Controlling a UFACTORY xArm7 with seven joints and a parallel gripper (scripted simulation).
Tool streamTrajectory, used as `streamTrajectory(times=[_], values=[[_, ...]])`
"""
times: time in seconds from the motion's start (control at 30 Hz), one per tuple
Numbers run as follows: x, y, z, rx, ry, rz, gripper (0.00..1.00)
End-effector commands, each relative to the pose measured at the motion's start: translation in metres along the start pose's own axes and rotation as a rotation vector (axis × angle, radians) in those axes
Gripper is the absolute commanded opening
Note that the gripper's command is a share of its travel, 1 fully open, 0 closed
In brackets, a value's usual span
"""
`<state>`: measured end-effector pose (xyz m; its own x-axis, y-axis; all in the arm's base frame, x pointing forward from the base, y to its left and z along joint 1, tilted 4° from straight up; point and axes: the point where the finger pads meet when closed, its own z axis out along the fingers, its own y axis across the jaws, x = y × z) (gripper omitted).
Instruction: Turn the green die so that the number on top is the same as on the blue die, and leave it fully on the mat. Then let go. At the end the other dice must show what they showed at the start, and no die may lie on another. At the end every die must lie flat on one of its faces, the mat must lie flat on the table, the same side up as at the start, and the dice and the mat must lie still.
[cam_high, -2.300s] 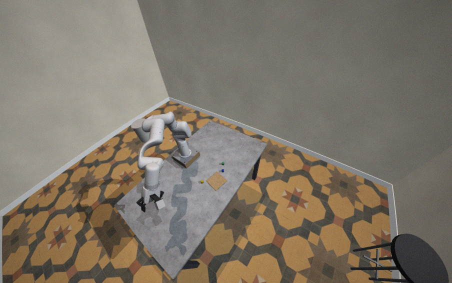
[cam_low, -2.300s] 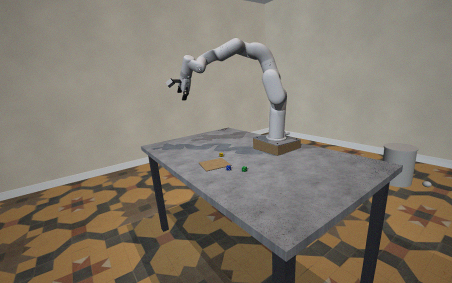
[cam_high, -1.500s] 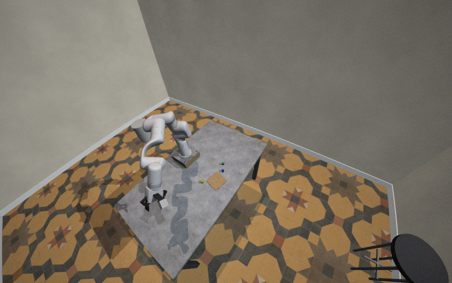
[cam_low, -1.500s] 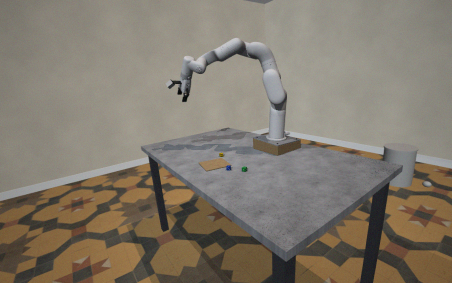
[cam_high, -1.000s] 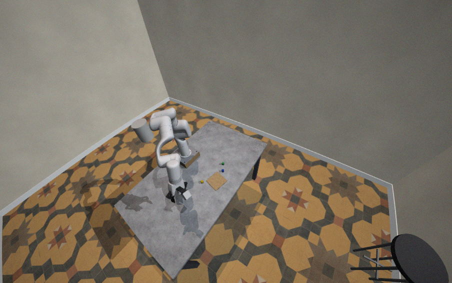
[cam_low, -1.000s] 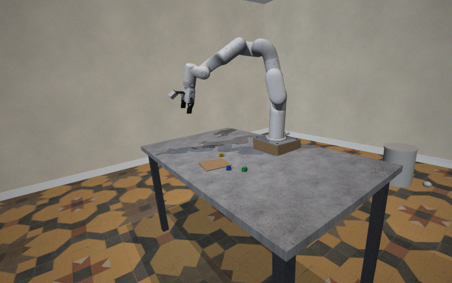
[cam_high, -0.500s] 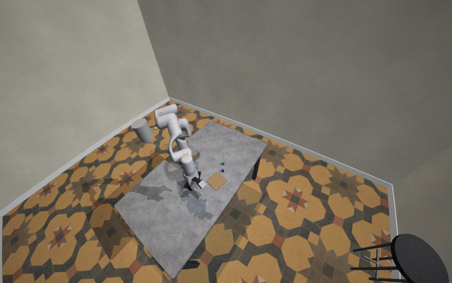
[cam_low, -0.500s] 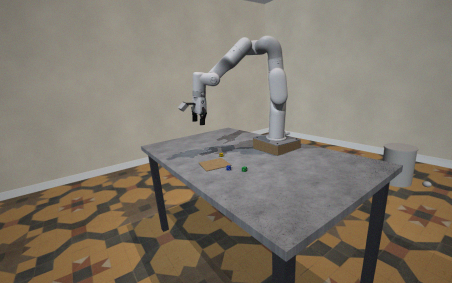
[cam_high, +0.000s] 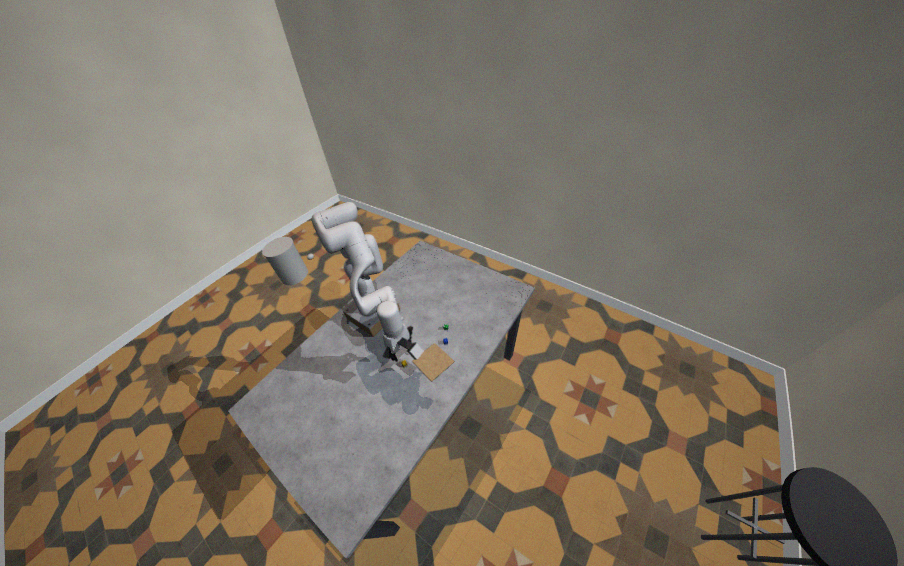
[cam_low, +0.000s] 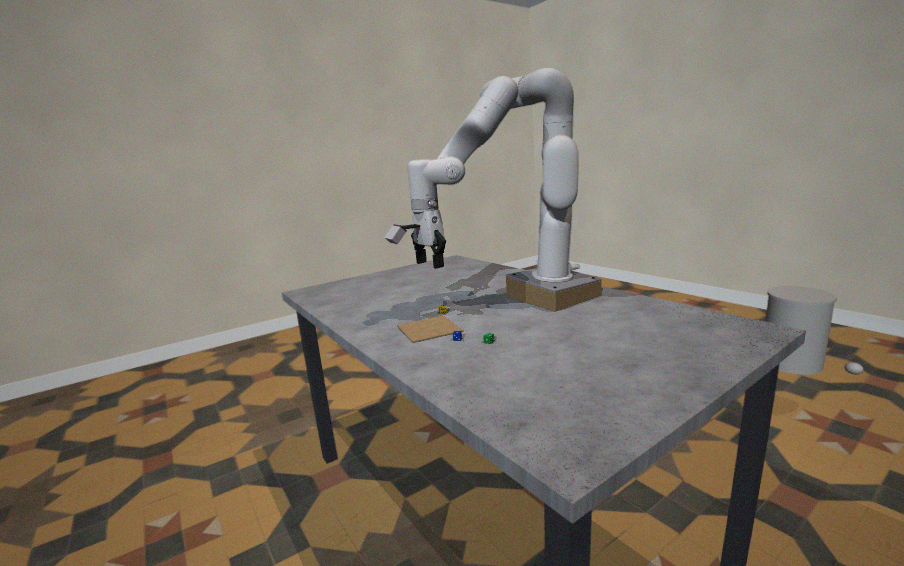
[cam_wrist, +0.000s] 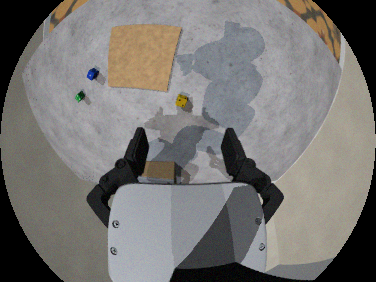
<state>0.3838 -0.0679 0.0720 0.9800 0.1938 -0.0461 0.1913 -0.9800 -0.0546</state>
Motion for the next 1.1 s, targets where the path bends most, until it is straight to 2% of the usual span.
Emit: streamTrajectory(times=[0.0,0.73,0.87,1.0,1.07], values=[[-0.002,-0.007,0.0,0.006,0.006,0.002,1.0],[-0.002,-0.007,0.002,0.006,0.006,0.002,1.0],[-0.001,-0.008,0.017,0.006,0.006,0.002,1.0],[-0.001,-0.008,0.046,0.006,0.006,0.002,1.0],[-0.001,-0.008,0.046,0.006,0.006,0.002,1.0]])
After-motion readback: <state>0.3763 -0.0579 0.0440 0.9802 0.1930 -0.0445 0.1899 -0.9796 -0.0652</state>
